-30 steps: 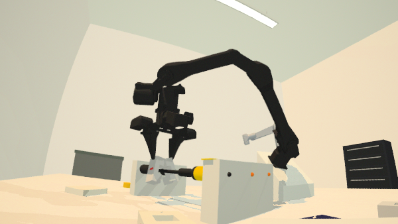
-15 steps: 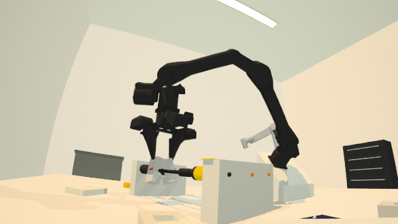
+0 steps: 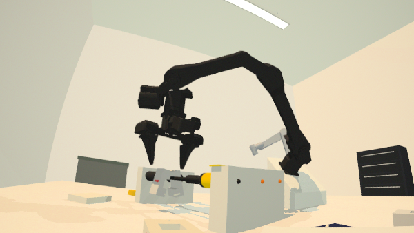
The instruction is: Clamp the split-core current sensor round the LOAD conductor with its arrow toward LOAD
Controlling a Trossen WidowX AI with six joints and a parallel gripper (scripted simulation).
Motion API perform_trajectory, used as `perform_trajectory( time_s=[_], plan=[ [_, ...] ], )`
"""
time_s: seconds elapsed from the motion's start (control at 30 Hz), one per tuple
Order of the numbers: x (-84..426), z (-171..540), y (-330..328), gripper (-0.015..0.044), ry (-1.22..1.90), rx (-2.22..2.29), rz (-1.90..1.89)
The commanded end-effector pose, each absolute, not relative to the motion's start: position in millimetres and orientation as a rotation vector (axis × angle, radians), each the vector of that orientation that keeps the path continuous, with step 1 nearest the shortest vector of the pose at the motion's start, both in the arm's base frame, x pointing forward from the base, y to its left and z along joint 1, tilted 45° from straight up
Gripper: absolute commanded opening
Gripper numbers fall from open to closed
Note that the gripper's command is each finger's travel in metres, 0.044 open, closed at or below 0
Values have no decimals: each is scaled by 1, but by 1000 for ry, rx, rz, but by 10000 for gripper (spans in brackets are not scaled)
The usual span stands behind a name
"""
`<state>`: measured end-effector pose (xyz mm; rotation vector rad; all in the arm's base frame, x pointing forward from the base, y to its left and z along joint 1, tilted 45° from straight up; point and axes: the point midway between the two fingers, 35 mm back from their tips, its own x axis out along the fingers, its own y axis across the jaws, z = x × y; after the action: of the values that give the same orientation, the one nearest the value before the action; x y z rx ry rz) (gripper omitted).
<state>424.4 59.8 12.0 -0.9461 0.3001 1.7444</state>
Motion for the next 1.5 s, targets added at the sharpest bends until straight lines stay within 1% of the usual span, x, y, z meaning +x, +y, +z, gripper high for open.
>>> perform_trajectory(
  time_s=[0.0, 1.0, 1.47],
  plan=[
    [419, -9, 80, 440, 307, -927, 1753],
    [413, -38, 107, 440, 306, -923, 1753],
    [416, -35, 105, 347, 299, -937, 1750]
  ],
)
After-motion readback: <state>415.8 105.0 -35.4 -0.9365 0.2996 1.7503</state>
